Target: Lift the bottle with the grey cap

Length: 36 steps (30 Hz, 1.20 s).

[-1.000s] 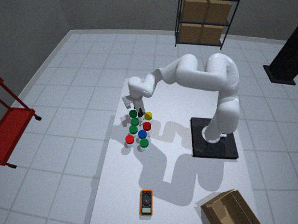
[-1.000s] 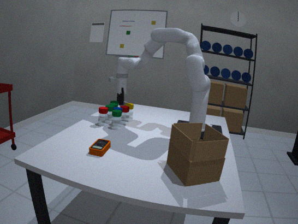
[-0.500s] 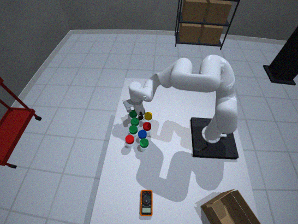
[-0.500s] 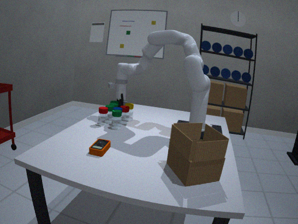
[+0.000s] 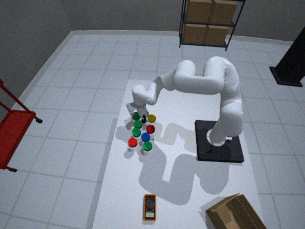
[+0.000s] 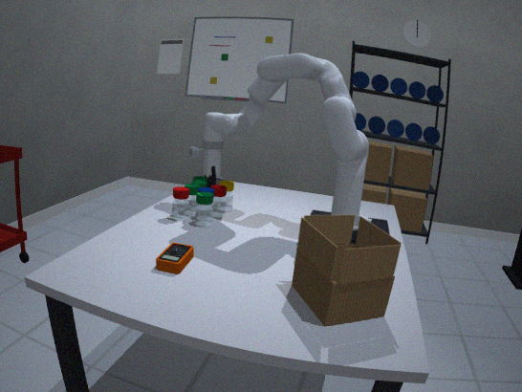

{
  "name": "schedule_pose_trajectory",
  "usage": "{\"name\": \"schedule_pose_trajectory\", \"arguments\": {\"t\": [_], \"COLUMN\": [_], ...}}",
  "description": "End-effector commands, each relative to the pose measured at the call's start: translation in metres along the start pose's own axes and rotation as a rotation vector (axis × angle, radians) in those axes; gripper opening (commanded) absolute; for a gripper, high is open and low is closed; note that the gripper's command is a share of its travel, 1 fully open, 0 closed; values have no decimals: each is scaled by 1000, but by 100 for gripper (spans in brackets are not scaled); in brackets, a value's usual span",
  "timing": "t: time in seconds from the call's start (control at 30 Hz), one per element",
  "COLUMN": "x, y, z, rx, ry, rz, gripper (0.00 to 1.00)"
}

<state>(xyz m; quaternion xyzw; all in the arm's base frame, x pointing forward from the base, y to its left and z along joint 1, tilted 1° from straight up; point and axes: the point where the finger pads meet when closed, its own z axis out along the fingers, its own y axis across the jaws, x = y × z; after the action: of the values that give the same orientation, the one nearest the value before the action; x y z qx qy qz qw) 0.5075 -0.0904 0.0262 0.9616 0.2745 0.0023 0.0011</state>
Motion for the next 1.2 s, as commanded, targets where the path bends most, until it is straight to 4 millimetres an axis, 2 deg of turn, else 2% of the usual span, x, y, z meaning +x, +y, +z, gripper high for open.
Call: {"name": "schedule_pose_trajectory", "arguments": {"t": [0.0,1.17], "x": [0,-21], "y": [1,1], "z": [-1,0], "rx": [-3,-10], "ry": [2,-5], "rz": [0,0], "gripper": [79,79]}}
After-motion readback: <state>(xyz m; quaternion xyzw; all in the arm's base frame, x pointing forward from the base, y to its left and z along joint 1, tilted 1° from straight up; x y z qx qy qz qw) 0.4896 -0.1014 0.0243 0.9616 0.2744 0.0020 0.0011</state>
